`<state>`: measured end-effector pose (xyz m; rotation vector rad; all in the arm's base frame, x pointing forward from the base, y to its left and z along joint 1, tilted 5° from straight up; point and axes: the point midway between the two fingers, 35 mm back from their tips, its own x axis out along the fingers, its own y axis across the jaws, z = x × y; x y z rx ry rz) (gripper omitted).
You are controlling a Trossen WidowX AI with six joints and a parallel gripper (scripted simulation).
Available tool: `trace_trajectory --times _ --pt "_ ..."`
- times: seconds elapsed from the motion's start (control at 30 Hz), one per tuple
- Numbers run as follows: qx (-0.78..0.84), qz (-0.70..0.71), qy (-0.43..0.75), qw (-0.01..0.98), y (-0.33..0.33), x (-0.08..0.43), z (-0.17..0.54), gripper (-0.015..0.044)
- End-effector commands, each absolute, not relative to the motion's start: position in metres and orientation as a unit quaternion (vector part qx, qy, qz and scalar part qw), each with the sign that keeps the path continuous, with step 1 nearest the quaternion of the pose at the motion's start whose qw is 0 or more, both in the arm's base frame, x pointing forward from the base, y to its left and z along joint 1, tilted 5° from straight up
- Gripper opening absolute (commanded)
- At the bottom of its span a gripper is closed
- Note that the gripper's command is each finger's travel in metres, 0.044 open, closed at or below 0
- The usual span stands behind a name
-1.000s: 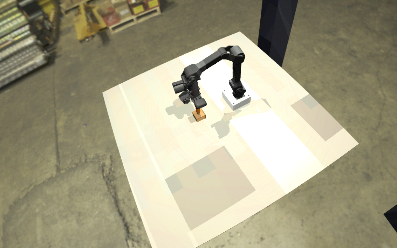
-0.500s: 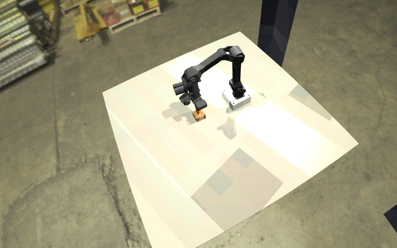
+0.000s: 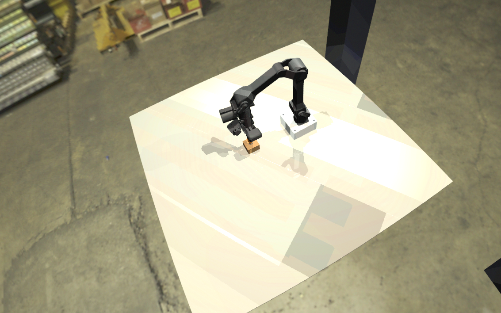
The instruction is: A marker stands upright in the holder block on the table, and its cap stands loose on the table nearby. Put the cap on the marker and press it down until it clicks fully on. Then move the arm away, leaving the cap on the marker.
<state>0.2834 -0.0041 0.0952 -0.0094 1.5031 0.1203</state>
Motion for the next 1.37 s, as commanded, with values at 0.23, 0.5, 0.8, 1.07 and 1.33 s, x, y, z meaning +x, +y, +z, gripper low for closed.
trace_trajectory --times 0.23,0.5,0.8,1.07,1.33 --pt "-0.006 0.054 0.679 0.733 -0.004 0.286 0.092 0.0" --pt "-0.006 0.053 0.678 0.733 -0.009 0.286 0.149 0.0" --pt "-0.007 0.053 0.679 0.733 -0.011 0.28 0.181 0.0105" --pt "-0.007 0.053 0.679 0.733 -0.011 0.28 0.181 0.0315" --pt "-0.007 0.053 0.679 0.733 -0.011 0.28 0.181 0.044"
